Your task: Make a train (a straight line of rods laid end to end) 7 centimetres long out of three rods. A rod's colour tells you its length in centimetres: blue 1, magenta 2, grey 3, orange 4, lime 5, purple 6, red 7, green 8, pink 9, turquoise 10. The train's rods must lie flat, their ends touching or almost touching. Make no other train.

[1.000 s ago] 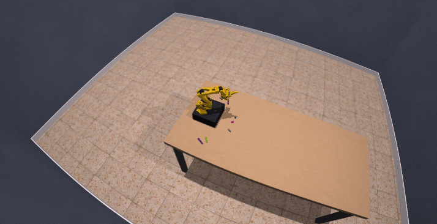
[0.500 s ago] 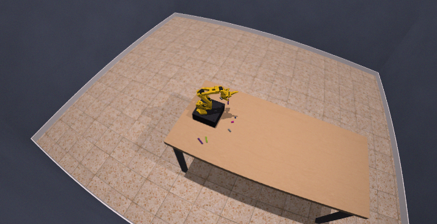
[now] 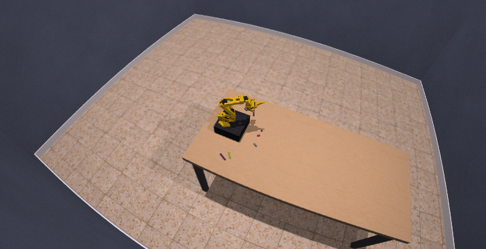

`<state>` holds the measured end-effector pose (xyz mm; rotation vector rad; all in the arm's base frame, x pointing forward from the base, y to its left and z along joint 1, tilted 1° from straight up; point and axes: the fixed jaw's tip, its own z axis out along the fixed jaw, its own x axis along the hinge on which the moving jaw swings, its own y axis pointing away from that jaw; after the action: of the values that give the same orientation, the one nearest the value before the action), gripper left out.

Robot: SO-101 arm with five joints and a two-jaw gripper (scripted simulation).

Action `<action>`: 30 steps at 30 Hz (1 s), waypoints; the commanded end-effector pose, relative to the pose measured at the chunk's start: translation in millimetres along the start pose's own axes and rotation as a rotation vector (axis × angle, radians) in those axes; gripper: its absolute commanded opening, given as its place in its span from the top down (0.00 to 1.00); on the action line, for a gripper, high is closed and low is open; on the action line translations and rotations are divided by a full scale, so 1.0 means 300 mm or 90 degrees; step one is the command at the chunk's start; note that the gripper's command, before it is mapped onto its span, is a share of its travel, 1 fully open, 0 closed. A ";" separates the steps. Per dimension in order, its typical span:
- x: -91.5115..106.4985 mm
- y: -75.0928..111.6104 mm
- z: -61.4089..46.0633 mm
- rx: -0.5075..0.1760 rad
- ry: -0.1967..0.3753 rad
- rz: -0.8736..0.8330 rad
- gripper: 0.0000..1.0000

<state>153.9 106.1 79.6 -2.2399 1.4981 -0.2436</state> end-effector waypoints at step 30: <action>-0.011 0.016 -0.010 -0.022 -0.003 -0.044 0.00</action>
<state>151.4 104.4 79.4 -2.3031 1.4618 -0.2421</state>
